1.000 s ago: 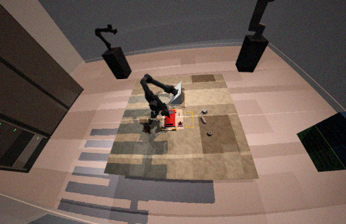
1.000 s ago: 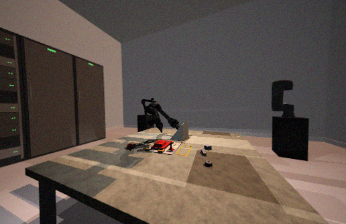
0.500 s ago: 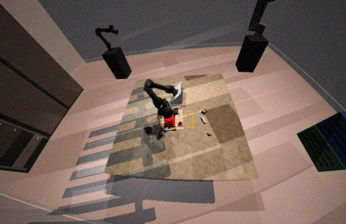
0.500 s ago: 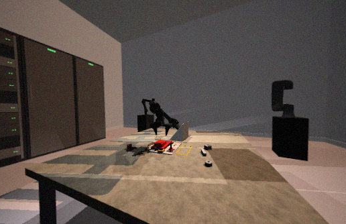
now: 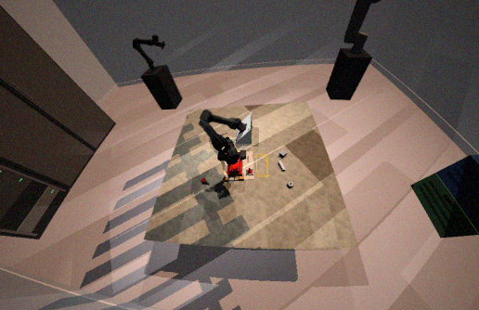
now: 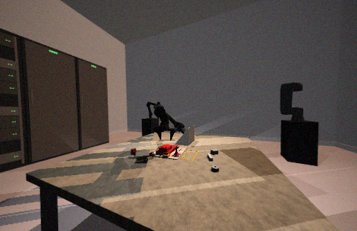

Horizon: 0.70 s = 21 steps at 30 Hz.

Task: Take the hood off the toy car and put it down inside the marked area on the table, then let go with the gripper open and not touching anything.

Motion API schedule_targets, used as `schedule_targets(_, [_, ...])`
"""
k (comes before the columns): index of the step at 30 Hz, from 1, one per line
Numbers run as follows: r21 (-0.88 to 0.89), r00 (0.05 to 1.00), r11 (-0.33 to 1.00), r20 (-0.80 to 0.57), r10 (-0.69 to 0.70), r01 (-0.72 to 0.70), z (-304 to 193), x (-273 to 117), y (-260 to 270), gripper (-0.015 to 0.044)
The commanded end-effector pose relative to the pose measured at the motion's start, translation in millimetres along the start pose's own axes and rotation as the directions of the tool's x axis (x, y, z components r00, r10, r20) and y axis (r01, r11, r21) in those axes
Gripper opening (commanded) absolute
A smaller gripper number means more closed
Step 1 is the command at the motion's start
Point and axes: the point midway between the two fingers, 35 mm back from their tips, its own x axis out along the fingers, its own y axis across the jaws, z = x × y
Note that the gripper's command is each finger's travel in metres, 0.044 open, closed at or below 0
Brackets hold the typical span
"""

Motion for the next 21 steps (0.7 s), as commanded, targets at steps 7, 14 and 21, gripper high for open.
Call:
schedule_targets(7, [-0.006,1.0,1.0,-0.005,-0.006,0.006,-1,10,-1,0.044])
schedule_targets(14, [-0.006,1.0,1.0,-0.005,-0.006,0.006,-1,17,-1,0.044])
schedule_targets(21, [-0.006,1.0,1.0,-0.005,-0.006,0.006,-1,23,-1,0.044])
